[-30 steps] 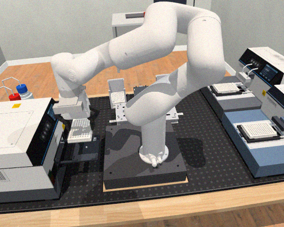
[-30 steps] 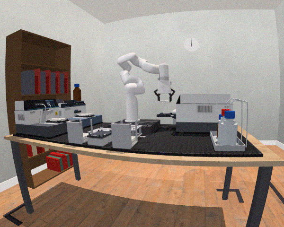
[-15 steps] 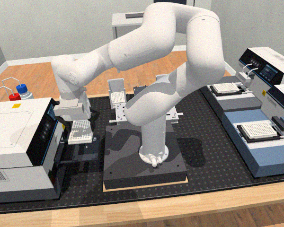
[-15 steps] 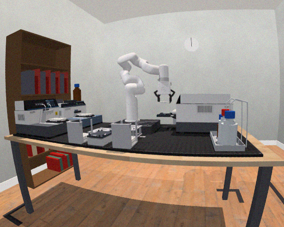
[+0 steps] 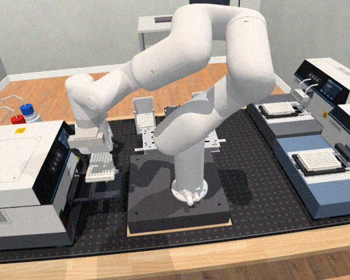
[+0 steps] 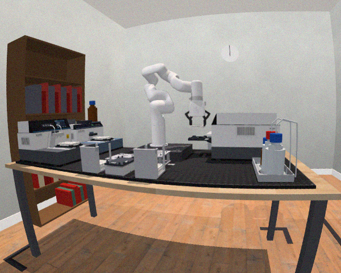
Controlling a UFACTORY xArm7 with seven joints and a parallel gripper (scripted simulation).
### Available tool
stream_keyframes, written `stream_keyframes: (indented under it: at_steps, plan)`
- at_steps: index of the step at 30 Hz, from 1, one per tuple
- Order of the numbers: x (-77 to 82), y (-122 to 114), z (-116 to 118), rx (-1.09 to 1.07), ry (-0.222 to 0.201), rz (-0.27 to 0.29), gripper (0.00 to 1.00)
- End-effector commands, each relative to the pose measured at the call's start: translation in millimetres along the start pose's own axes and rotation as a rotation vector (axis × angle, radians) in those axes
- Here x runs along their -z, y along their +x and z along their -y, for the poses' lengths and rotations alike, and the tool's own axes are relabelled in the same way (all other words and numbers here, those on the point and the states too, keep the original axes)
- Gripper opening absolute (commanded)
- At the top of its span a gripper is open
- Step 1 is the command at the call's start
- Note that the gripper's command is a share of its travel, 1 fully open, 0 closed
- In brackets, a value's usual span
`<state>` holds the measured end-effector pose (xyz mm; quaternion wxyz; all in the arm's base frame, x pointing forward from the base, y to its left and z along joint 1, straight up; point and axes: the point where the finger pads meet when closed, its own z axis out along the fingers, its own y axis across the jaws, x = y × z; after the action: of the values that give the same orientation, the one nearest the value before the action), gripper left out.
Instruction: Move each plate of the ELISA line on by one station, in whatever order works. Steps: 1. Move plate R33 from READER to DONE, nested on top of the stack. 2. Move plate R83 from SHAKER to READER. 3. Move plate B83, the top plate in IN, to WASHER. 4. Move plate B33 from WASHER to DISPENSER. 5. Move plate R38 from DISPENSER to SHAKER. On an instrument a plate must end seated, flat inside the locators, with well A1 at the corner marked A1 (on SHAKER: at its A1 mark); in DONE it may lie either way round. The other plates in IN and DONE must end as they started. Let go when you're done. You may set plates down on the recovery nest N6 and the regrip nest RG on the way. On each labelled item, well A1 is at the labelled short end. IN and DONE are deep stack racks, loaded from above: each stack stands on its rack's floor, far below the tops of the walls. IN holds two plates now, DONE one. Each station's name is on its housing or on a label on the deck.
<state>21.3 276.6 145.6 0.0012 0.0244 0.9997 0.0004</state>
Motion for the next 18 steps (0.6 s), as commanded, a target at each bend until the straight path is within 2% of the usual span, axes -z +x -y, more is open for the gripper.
stream_keyframes:
  at_steps: [1, 18]
  plan:
    - [-2.3, 0.0, -1.3, 0.000, -0.003, 0.000, 0.00]
    - [-22.3, 0.0, -1.4, 0.000, -0.003, 0.000, 0.00]
